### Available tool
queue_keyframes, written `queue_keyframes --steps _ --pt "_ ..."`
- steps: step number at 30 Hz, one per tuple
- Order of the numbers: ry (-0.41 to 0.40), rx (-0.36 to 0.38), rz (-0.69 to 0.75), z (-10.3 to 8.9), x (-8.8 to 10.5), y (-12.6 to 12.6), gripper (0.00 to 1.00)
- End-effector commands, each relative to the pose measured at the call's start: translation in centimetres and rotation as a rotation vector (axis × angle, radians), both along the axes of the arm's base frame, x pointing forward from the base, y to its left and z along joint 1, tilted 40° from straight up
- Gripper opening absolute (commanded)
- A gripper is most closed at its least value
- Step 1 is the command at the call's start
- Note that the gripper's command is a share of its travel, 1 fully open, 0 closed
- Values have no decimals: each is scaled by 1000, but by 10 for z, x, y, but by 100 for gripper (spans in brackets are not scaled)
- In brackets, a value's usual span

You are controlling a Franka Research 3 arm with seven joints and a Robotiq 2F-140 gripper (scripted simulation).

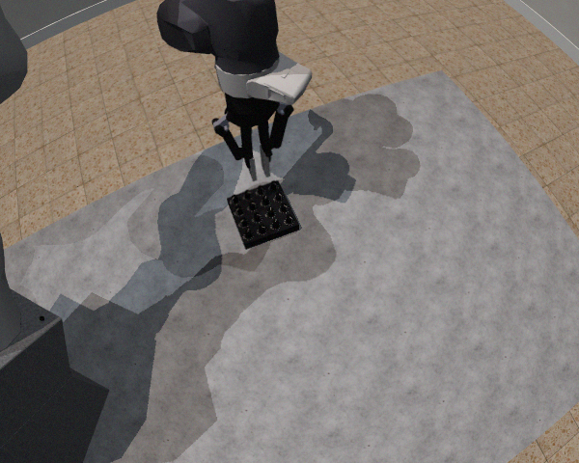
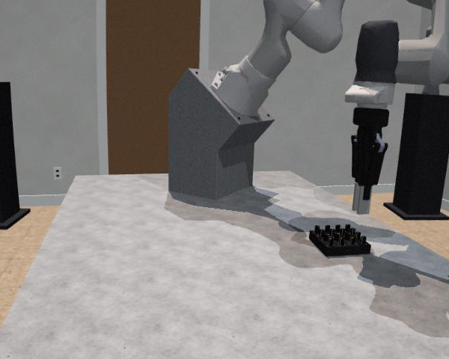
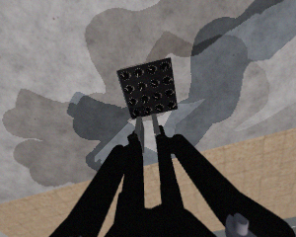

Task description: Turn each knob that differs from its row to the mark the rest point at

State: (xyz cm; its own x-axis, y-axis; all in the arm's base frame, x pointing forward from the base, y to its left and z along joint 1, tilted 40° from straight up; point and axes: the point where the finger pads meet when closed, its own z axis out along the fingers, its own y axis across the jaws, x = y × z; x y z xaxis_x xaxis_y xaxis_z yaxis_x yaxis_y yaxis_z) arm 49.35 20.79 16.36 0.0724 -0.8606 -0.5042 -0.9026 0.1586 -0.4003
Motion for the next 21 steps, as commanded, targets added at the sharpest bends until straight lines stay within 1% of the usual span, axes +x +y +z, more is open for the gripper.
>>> queue_keyframes --steps 1,10,21 --pt "4 6 -6 1 1 1 12" --pt "3 6 -6 -2 3 3 12" --pt "3 6 -6 -14 8 10 12"
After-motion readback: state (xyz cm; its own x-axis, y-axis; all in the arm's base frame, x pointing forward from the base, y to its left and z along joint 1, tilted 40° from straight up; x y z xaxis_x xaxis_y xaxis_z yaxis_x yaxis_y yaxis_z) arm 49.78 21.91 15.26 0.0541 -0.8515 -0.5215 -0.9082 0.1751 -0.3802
